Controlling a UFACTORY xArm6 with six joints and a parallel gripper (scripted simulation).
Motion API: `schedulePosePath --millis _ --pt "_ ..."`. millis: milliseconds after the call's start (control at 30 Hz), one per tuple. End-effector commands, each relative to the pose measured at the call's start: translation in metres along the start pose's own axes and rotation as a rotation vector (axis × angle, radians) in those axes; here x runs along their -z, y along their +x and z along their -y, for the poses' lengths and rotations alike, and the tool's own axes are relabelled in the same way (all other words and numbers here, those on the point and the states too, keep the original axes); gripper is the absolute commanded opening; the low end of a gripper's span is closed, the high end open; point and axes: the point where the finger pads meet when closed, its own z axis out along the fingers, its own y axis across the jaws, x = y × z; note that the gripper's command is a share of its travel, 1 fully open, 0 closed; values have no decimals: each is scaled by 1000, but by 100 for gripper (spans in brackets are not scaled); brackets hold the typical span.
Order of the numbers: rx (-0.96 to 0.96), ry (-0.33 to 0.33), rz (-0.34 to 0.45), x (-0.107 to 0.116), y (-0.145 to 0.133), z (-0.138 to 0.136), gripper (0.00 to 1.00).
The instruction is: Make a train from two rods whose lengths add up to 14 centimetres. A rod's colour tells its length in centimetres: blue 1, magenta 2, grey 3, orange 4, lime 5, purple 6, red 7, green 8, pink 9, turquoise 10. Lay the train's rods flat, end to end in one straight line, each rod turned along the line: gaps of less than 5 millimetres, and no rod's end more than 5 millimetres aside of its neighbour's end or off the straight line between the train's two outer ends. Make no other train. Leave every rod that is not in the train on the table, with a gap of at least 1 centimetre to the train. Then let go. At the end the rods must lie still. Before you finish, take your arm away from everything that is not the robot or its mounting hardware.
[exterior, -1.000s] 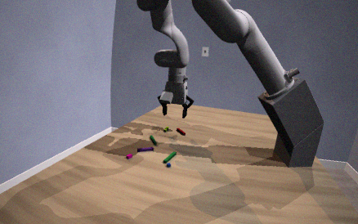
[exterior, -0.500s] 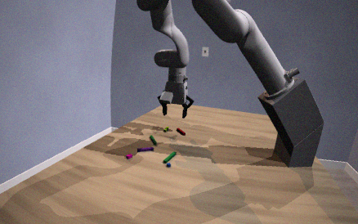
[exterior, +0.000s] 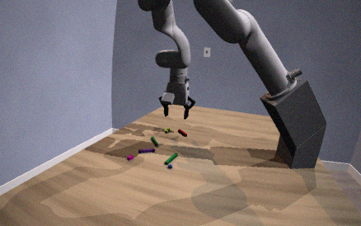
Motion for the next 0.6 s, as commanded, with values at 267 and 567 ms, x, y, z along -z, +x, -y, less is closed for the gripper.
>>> schedulePosePath --millis 267,567 --pt "0 -2 1 1 0 -1 100" --pt "-235 5 4 -3 35 -14 100"
